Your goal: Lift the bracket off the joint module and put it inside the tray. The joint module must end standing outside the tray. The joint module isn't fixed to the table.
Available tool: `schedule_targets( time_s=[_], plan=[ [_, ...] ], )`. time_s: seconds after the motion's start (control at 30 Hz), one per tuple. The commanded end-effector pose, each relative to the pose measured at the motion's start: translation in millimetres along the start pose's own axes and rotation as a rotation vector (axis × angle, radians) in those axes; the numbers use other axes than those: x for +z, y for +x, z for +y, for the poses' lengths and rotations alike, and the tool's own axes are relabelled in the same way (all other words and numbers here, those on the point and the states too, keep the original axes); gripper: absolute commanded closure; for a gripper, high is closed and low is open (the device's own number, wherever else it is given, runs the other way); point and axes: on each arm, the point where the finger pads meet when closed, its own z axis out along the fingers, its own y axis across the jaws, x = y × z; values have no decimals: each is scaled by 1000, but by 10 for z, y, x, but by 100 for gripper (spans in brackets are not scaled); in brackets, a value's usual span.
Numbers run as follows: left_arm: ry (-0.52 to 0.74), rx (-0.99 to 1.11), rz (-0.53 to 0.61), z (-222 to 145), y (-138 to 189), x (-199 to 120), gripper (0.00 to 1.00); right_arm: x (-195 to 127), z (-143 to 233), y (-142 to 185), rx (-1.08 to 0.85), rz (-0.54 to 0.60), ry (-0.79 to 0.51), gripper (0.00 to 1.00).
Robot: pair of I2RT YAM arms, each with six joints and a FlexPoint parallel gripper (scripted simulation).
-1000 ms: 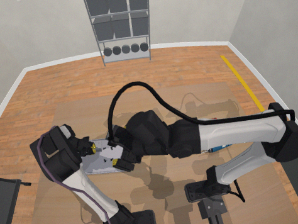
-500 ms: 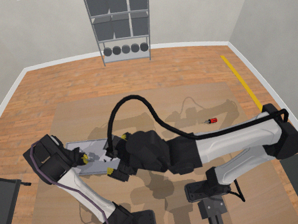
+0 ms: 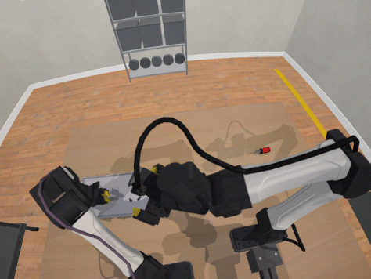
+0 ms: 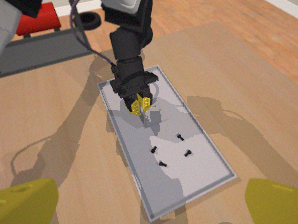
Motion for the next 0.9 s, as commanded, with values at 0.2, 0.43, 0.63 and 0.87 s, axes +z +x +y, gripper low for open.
schedule_targets(
  time_s=[0.2,0.43,0.63,0.87],
  plan=[
    [21,7,-6,-32,-202,76,100,51,-3,8,10,-13,12,0],
    [18,0,-3,-71,-190,95,100,112,-14,31,6,-14,16,0],
    [16,0,-1,-23,-194,223,100,175,1,64,6,-14,9,0],
    [46,21,-36,-75,-151,-470,22,270,0,102,7,-16,11,0]
  ],
)
